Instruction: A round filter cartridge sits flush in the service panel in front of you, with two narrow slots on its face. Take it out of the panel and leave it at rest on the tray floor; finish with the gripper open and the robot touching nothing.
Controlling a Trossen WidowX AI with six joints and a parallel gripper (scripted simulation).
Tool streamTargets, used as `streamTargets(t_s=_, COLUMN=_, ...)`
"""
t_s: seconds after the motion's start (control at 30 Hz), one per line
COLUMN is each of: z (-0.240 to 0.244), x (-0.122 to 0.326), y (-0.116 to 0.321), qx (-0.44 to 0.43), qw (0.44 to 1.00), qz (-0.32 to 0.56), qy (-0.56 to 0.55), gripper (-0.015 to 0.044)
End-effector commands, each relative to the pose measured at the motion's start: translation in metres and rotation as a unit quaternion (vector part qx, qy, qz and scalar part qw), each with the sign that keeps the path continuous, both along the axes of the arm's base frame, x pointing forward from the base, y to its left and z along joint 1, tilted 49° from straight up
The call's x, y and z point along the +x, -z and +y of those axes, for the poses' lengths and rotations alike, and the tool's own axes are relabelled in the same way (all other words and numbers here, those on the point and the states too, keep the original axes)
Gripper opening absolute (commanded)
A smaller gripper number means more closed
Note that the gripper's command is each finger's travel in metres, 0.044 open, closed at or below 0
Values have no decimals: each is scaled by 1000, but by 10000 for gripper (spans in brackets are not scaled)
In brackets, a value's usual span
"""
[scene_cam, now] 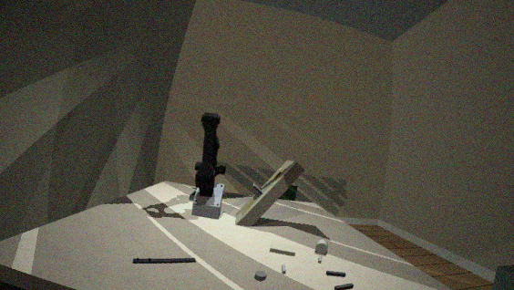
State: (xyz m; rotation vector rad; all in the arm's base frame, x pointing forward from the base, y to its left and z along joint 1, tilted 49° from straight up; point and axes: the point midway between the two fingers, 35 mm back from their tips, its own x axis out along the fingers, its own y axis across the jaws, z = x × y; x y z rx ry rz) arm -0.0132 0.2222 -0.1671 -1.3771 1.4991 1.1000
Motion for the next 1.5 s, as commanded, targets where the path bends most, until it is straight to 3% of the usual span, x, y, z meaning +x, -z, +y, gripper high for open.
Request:
streamTargets(t_s=0.0, z=-17, x=-18, y=8, qx=0, qw=999, qz=30, qy=-28, gripper=0)
streamTargets(t_s=0.8, z=-74, x=-24, y=58, qx=0, qw=999, qz=32, qy=-29, gripper=0)
streamTargets(t_s=1.33, z=-72, x=-23, y=56, qx=-4, qw=999, qz=31, qy=-30, gripper=420)
streamTargets(t_s=1.47, z=-70, x=-23, y=55, qx=-4, qw=999, qz=31, qy=-30, gripper=440)
